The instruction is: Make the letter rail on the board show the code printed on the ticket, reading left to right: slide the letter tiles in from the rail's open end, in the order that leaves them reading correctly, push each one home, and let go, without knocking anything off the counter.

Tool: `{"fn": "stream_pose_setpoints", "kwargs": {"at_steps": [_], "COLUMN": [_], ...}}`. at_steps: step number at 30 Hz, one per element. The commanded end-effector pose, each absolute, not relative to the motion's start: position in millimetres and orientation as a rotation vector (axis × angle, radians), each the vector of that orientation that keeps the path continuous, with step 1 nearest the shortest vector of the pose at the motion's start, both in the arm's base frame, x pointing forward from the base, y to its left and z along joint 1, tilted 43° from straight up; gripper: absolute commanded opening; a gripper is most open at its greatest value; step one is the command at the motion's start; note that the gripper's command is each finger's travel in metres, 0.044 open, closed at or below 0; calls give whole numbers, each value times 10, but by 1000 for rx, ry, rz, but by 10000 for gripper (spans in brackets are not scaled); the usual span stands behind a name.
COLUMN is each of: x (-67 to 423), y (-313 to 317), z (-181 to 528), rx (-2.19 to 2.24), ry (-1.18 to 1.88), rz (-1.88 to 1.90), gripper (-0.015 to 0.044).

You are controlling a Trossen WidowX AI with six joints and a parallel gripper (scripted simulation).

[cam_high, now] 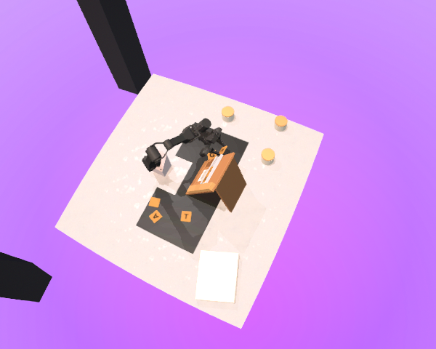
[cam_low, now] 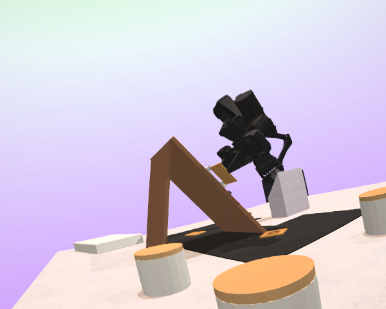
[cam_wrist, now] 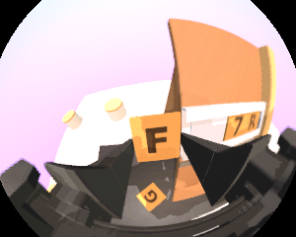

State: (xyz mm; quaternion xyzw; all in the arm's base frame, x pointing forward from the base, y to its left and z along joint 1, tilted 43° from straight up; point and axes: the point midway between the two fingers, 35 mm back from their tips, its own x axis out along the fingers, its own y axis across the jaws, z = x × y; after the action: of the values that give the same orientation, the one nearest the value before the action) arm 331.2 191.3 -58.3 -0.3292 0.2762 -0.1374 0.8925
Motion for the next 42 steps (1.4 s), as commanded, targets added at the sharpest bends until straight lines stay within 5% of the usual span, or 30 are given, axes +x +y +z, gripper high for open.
{"fn": "stream_pose_setpoints", "kwargs": {"at_steps": [1, 42], "x": [3305, 3293], "y": [1892, 1736], "z": [-577, -445], "rx": [-686, -688], "ry": [577, 577], "rz": [-282, -282], "gripper": [0, 0]}}
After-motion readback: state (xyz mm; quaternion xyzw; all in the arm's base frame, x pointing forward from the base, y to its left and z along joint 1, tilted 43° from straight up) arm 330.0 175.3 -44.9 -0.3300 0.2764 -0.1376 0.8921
